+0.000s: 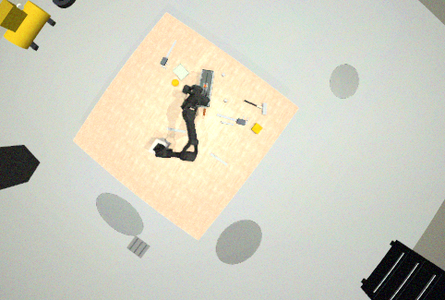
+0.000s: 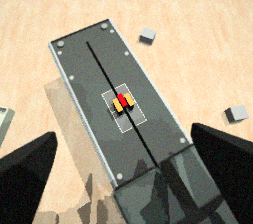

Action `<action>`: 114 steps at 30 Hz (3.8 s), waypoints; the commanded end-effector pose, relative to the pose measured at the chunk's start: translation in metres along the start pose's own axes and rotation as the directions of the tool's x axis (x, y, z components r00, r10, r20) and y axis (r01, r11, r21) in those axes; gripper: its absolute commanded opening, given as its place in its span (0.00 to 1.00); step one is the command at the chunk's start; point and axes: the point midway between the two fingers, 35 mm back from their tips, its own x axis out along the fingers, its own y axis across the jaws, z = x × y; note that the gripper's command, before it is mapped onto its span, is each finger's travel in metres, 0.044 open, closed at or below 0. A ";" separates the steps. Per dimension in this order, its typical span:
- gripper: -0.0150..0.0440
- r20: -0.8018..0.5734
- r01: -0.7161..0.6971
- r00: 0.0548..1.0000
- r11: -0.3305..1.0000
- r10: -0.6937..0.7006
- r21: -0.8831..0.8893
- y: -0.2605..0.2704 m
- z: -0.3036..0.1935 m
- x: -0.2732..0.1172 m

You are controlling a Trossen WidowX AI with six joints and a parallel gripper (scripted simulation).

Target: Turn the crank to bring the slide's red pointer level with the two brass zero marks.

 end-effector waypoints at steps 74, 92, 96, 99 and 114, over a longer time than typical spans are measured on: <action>1.00 -0.030 -0.250 0.967 0.911 0.255 -0.327 -0.099 -0.071 -0.069; 1.00 -0.031 -0.250 0.967 0.911 0.254 -0.327 -0.101 -0.090 -0.047; 1.00 -0.031 -0.250 0.967 0.911 0.254 -0.327 -0.101 -0.095 -0.043; 1.00 -0.031 -0.249 0.967 0.911 0.254 -0.328 -0.101 -0.098 -0.039; 0.73 -0.030 -0.248 0.967 0.911 0.253 -0.328 -0.102 -0.108 -0.031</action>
